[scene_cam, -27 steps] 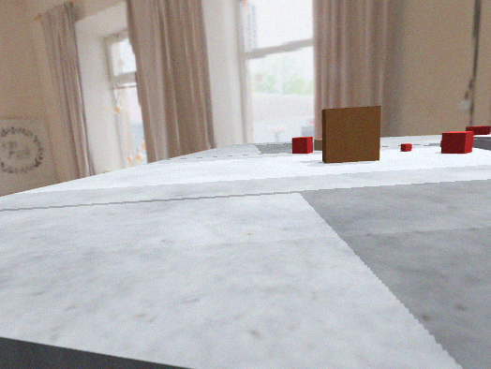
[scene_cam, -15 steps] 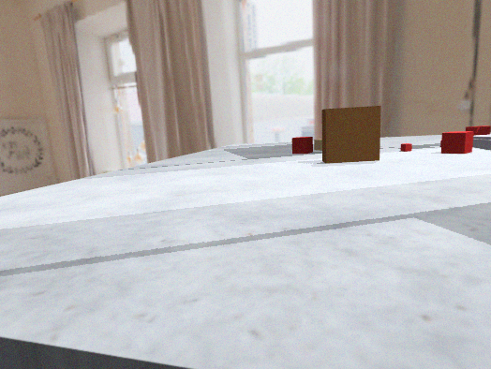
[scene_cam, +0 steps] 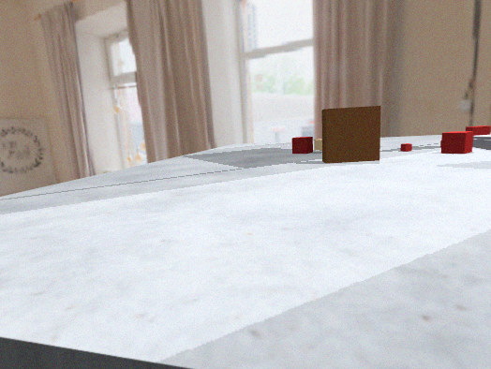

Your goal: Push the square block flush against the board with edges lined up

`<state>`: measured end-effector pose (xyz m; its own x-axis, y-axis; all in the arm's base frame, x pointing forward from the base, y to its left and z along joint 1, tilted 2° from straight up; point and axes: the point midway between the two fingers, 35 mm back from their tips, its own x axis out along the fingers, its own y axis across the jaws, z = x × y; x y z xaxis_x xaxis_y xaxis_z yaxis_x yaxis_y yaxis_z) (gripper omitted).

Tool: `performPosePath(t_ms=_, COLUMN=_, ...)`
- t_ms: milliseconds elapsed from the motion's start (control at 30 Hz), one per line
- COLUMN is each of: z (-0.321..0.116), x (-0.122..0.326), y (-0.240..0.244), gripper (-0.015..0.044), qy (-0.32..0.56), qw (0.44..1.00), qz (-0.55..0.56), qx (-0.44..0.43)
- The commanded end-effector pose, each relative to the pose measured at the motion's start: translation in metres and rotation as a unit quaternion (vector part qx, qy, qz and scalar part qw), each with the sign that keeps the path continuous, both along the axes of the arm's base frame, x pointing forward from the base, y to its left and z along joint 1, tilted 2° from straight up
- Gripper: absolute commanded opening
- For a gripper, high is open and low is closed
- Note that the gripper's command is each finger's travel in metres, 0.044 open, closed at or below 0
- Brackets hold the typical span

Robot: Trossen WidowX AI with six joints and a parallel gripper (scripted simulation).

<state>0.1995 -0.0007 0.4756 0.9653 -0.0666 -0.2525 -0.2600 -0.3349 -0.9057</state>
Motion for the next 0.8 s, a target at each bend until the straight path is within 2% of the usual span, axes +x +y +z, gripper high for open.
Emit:
performPosePath(t_ms=0, z=-0.03, x=0.047, y=0.023, gripper=0.0, qy=0.07, qw=0.997, qz=0.028, qx=0.014)
performPosePath(t_ms=400, z=-0.125, x=0.132, y=0.071, gripper=0.0, qy=0.261, qw=0.963, qz=0.036, qx=0.053)
performPosePath(t_ms=767, z=-0.221, x=0.169, y=0.114, gripper=0.0, qy=0.428, qw=0.901, qz=0.015, qx=0.069)
